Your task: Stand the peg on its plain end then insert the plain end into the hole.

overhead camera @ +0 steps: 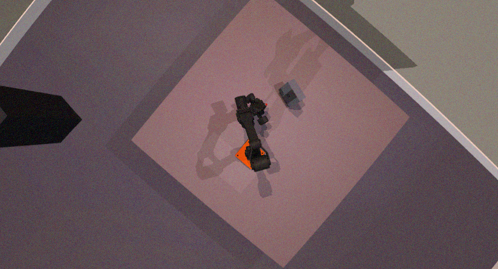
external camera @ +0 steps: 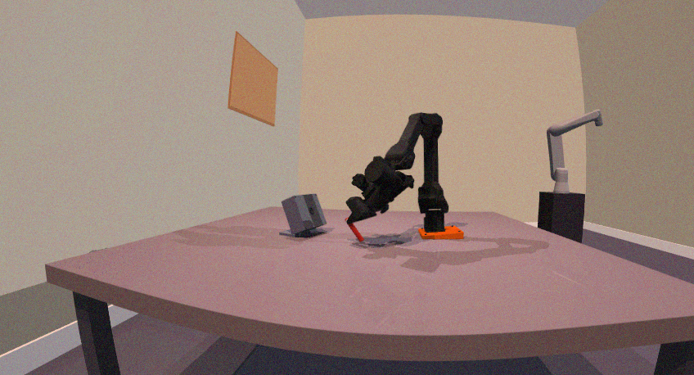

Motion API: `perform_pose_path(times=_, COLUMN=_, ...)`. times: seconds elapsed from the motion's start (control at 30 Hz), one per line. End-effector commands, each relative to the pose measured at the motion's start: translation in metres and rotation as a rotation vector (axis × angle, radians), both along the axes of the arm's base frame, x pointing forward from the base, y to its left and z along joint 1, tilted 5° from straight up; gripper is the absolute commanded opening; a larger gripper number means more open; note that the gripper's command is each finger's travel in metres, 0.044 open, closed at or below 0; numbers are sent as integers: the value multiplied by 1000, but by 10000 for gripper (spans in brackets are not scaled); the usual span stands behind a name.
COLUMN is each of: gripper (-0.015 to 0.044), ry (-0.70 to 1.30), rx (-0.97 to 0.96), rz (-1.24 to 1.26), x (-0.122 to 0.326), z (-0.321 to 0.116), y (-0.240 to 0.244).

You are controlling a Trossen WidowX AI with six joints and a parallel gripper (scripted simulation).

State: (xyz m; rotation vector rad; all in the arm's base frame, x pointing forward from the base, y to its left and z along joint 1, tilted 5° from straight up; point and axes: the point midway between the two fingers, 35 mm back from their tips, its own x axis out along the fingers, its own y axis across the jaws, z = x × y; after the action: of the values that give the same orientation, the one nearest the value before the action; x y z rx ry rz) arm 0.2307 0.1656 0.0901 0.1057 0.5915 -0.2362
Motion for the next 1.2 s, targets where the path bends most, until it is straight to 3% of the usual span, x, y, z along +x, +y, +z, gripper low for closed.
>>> perform_pose_path(times=0.0, gripper=49, ry=-43, rx=-8, rz=-3, x=-3, z=0, y=1)
perform_pose_path(times=1.17, gripper=49, ry=-334, rx=-83, rz=-13, x=-26, z=-3, y=6)
